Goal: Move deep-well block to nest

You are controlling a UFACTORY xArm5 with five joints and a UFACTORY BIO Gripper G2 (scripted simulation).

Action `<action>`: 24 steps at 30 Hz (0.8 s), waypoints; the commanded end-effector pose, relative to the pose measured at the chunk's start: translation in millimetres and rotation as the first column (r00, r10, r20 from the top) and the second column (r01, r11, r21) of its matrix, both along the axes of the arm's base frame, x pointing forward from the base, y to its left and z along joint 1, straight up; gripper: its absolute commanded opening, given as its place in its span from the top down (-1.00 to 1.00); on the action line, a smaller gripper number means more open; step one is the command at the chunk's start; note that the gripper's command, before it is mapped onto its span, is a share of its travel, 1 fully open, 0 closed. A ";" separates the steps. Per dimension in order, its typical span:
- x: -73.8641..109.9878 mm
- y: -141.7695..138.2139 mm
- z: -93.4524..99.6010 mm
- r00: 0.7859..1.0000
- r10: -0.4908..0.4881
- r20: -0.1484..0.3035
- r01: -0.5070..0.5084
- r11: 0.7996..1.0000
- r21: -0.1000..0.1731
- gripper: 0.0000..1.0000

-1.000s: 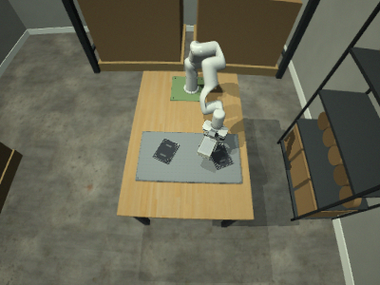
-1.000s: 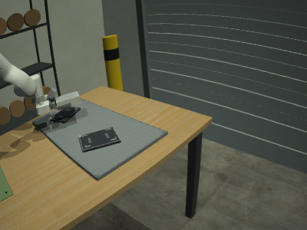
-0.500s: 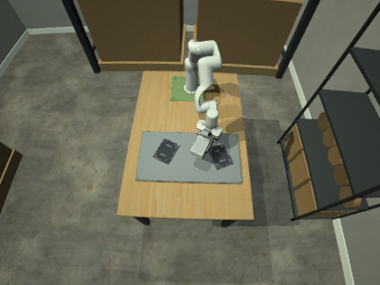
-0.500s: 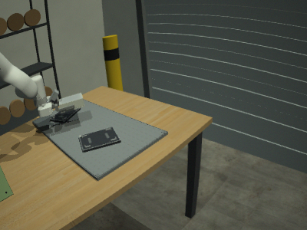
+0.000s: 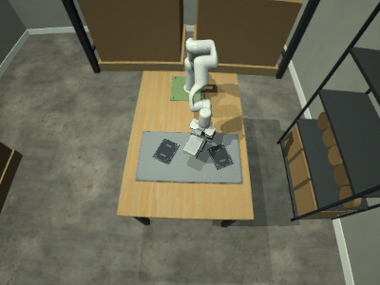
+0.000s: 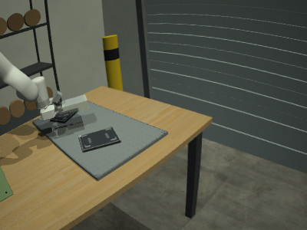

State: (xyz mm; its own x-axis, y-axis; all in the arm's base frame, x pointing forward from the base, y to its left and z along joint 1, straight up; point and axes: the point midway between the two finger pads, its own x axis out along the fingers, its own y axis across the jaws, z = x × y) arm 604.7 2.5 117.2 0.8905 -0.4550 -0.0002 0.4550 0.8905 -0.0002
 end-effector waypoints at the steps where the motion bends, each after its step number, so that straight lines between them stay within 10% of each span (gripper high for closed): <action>1: -0.9 -17.9 2.0 1.000 0.000 0.004 -0.001 1.000 0.000 1.00; 24: -9.1 -87.6 2.0 1.000 0.001 0.004 0.000 1.000 0.000 1.00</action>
